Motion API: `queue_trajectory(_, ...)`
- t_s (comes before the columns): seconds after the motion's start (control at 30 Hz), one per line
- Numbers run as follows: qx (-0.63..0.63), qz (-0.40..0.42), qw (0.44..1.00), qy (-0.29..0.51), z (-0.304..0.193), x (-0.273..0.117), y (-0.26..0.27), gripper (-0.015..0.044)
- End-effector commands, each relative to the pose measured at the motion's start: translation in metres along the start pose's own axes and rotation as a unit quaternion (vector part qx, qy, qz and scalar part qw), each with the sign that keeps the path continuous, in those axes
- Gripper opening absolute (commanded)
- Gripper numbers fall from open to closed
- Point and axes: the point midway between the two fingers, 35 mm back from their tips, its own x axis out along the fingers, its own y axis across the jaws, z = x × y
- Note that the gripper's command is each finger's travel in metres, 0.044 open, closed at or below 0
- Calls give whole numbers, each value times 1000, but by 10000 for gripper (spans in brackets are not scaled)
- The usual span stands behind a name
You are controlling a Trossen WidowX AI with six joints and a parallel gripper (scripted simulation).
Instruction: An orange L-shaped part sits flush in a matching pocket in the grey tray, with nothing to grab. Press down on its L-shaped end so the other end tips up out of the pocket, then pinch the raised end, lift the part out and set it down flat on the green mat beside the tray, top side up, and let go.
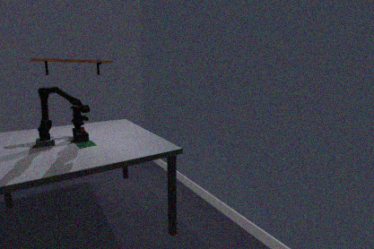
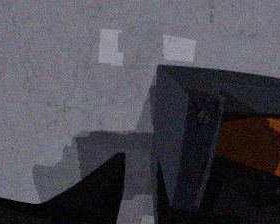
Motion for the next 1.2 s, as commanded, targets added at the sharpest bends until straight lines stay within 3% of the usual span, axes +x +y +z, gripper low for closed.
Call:
queue_trajectory(0.0,2,1,1000,-13,7,-28,-2,180)
queue_trajectory(0.2,2,0,1000,-13,1,-93,-11,180)
queue_trajectory(1.17,4,2,1000,-13,2,-89,-10,180)
